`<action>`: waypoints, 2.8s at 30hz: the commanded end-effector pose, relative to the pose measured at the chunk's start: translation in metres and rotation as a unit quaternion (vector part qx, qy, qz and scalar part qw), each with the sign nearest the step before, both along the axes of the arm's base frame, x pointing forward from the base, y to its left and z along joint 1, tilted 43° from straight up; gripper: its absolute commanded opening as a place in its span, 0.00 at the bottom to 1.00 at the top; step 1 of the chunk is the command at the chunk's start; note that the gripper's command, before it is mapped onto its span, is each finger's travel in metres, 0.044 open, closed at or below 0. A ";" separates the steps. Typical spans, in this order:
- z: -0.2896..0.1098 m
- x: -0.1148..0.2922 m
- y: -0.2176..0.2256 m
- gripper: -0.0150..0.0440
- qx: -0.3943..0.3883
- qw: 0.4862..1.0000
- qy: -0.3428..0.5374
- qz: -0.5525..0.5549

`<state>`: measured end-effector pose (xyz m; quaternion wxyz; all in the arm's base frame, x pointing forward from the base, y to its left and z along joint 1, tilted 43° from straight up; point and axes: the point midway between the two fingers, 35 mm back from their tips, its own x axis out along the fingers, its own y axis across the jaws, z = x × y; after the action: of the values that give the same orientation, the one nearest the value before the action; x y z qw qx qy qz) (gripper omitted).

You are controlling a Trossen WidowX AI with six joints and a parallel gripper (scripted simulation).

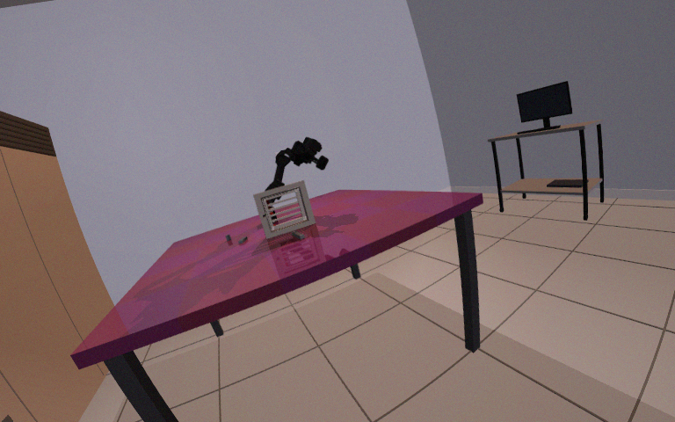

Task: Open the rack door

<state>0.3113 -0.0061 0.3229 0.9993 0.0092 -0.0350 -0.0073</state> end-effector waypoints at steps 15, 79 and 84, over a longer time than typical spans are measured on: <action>-0.061 0.037 -0.036 0.76 -0.045 0.980 0.195 -0.010; -0.217 -0.035 -0.156 0.76 0.307 0.667 0.645 0.210; -0.222 -0.033 -0.152 0.76 0.307 0.667 0.645 0.210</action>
<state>0.2768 -0.1595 0.1039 0.6876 0.3132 0.6277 0.1871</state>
